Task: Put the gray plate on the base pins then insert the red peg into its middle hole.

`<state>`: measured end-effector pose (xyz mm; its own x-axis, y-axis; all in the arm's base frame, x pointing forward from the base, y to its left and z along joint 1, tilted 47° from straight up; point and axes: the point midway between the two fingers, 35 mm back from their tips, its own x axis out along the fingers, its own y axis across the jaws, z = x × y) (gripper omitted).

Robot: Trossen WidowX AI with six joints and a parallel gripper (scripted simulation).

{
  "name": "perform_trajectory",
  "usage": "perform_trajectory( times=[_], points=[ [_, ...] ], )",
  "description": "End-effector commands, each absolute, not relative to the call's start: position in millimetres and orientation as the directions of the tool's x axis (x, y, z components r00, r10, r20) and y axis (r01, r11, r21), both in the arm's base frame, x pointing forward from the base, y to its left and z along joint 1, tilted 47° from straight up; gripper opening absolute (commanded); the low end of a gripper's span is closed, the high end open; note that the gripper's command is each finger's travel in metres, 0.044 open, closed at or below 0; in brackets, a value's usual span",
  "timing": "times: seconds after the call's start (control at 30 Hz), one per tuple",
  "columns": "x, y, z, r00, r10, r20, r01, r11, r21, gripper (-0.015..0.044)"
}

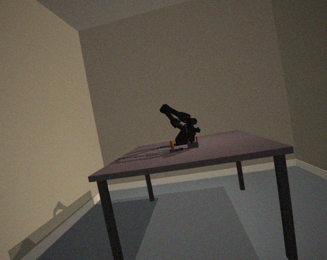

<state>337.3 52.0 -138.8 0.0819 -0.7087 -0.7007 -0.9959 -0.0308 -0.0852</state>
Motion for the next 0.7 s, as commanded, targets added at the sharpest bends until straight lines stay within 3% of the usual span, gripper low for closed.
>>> perform_trajectory(
  times=[0.0,0.67],
  points=[
    [337,46,-144,0.081,-0.713,-0.697,-0.996,-0.034,-0.081,0.0440],
    [338,23,-164,0.083,-0.716,-0.693,-0.996,-0.036,-0.081,0.0440]
  ],
)
